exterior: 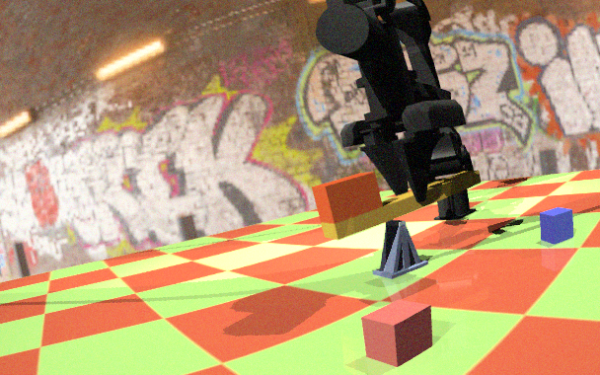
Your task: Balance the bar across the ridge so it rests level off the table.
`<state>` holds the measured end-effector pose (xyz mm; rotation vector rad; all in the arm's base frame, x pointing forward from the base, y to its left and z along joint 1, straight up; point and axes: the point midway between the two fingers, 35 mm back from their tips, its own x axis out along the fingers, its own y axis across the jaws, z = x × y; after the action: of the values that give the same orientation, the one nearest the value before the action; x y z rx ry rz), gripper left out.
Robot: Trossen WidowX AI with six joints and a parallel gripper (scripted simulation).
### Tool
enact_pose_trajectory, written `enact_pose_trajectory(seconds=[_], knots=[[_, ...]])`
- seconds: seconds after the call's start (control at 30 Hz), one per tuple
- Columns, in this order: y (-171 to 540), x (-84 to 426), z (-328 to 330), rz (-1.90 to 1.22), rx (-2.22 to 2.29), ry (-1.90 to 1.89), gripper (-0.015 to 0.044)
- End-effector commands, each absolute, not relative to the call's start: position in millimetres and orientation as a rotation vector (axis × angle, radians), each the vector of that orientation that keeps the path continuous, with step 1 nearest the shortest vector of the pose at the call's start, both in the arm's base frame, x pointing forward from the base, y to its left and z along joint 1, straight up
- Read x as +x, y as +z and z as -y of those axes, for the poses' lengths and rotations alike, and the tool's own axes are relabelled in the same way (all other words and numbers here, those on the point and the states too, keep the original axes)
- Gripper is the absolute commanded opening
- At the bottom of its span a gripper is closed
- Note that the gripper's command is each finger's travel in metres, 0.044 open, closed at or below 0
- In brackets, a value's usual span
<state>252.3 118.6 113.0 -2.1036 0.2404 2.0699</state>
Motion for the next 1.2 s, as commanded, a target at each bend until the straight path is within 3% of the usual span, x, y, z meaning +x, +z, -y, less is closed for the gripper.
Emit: enact_pose_trajectory(seconds=[0.0,1.17], knots=[[113.1,252.9,-118.2,-0.238,-2.110,2.068,0.0000],[110.1,253.1,-118.2,-0.238,-2.110,2.068,0.0000]])
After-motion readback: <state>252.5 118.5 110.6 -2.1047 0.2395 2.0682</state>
